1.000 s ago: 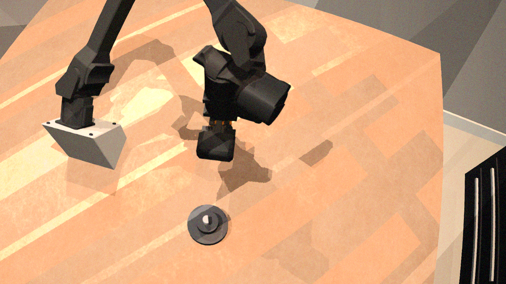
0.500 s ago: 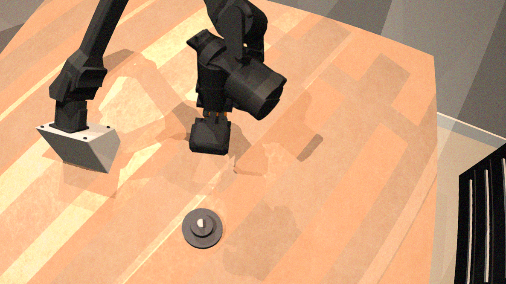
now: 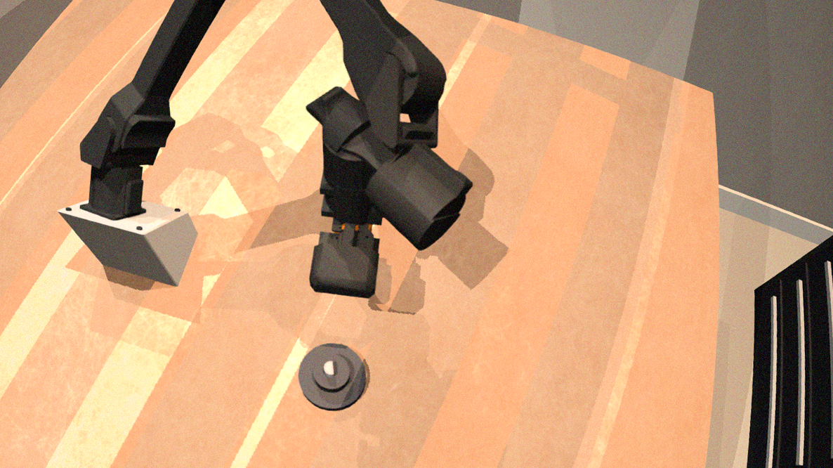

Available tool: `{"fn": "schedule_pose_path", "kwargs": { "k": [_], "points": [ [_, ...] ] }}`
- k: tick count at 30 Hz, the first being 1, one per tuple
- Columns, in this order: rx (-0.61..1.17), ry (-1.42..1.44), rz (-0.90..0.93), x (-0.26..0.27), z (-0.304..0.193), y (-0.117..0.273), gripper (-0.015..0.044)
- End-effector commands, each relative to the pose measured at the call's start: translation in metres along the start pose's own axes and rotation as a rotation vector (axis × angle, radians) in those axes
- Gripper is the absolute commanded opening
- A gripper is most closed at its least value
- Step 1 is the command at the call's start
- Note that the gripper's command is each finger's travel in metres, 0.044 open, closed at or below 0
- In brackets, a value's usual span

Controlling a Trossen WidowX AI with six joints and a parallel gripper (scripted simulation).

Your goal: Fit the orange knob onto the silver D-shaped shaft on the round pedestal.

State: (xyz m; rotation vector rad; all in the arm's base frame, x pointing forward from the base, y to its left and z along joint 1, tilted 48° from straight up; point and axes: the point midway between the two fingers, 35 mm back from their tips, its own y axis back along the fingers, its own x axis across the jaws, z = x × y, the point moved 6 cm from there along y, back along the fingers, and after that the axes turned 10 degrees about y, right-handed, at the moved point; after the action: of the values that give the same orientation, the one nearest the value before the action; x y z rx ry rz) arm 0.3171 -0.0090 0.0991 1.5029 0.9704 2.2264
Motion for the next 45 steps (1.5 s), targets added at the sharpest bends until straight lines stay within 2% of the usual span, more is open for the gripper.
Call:
{"fn": "schedule_pose_path", "kwargs": {
  "k": [1, 38, 45],
  "points": [
    [-0.005, 0.009, -0.011, -0.013, 0.0, 0.0, 0.0],
    [-0.005, 0.011, -0.012, -0.12, -0.032, -0.039, 0.0],
    [-0.005, 0.008, -0.012, -0.123, -0.033, -0.044, 0.0]
  ]
}}
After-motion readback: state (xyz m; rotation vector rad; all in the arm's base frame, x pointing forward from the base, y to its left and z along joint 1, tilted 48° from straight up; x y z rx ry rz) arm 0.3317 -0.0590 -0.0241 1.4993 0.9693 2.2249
